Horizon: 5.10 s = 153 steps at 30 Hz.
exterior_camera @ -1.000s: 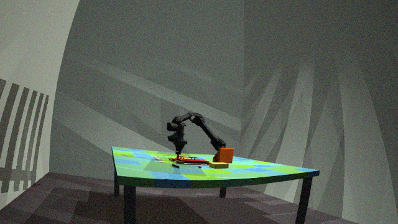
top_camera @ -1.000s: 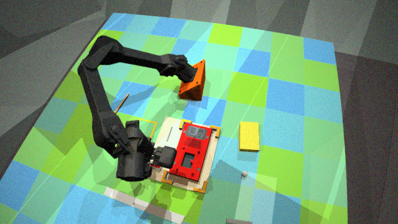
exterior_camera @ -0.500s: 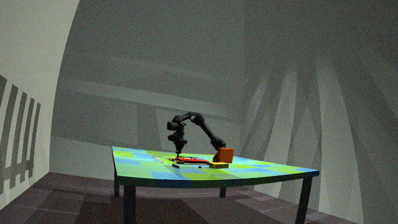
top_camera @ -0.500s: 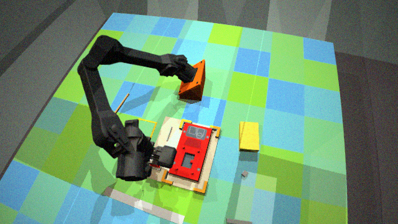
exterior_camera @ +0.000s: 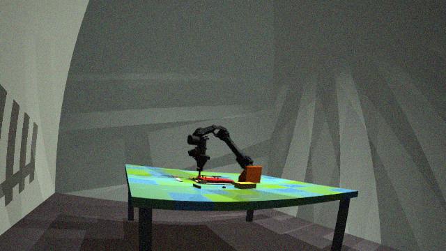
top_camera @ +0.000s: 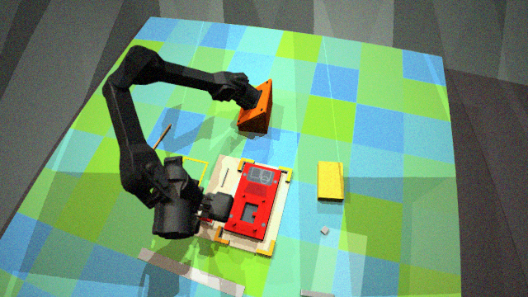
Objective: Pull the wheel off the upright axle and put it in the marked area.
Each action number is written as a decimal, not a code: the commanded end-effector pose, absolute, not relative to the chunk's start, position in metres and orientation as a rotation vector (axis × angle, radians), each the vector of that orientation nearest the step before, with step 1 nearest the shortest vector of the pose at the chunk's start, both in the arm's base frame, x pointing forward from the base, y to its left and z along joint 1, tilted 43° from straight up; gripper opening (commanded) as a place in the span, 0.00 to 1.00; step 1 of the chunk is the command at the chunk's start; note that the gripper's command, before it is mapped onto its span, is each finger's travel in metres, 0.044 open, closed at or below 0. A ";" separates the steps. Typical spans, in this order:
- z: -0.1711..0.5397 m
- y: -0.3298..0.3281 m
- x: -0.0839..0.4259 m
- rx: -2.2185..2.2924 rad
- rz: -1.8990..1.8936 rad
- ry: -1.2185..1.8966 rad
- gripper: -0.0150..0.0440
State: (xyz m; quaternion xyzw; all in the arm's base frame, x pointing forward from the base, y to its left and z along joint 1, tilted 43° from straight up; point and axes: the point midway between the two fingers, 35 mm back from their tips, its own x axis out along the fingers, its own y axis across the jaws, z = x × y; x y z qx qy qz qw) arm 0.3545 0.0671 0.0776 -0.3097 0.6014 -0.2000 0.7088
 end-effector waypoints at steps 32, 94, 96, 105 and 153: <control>0.110 0.079 0.344 -0.689 -0.445 1.333 0.25; 0.097 -0.053 0.314 -0.687 -0.448 1.333 0.25; 0.093 -0.058 0.314 -0.689 -0.449 1.332 0.25; 0.095 -0.056 0.313 -0.682 -0.452 1.335 0.48; 0.137 0.027 0.210 -0.688 -0.444 1.340 1.00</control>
